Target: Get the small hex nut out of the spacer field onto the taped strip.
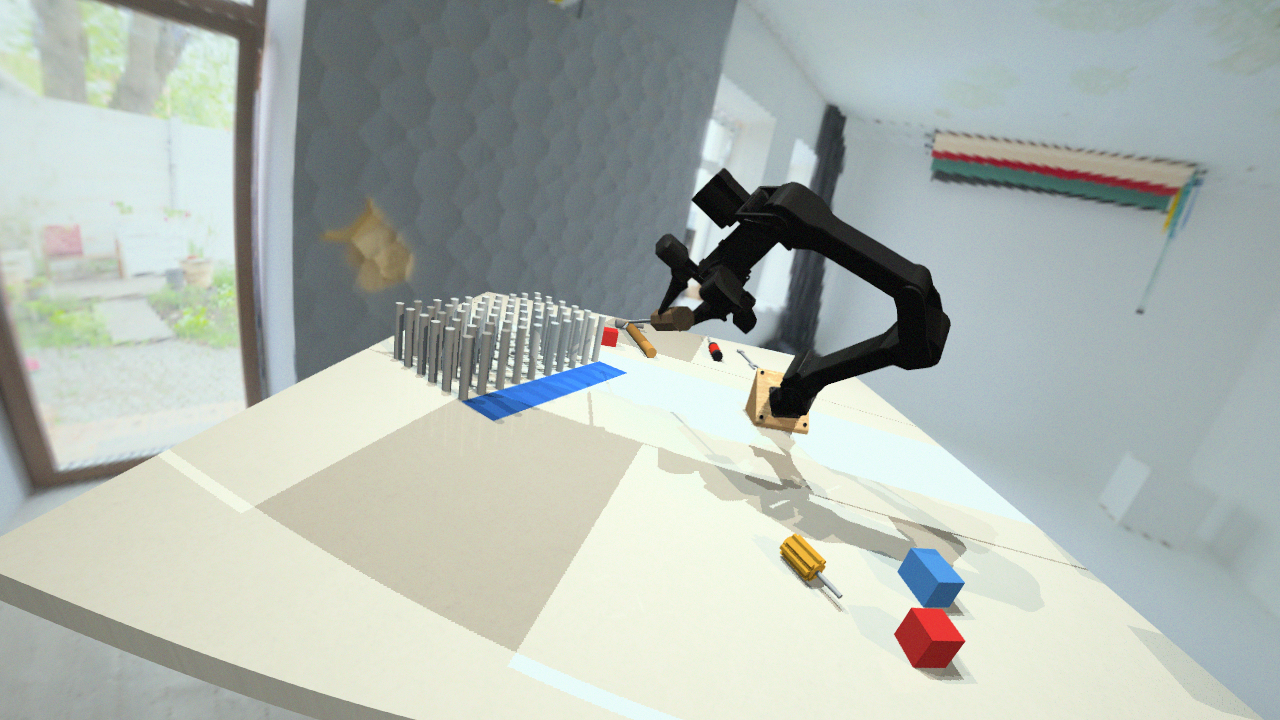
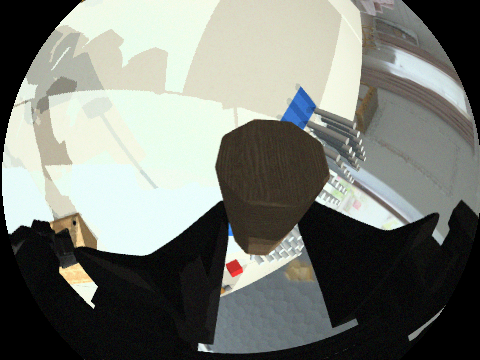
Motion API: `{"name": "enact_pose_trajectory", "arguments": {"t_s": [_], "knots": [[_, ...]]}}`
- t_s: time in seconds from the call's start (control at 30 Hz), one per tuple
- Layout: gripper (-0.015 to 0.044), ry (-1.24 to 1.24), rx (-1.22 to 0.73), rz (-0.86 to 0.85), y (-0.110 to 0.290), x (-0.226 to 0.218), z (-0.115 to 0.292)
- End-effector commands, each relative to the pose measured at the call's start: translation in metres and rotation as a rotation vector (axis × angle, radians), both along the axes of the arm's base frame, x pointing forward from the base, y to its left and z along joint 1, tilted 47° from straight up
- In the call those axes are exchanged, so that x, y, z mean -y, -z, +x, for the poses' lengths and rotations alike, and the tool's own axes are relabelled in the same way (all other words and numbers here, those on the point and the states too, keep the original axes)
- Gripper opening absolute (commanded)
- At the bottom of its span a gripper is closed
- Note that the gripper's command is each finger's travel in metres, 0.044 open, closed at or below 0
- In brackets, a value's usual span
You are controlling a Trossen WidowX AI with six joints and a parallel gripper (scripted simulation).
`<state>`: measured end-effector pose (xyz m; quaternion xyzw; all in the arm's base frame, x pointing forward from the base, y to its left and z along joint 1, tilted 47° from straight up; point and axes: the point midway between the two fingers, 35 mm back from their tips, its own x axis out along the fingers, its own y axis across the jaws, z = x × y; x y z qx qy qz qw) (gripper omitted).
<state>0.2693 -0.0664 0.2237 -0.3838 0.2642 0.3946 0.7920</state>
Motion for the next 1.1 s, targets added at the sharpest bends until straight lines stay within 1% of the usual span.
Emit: {"name": "enact_pose_trajectory", "arguments": {"t_s": [0.0, 0.83, 0.97, 1.07], "knots": [[0.0, -0.081, 0.034, -0.09, 0.006, 0.005, -0.001], [0.0, -0.695, 0.231, -0.603, 0.035, 0.031, -0.011], [0.0, -0.797, 0.257, -0.673, 0.04, 0.035, -0.013], [0.0, -0.815, 0.261, -0.685, 0.04, 0.036, -0.013]]}}
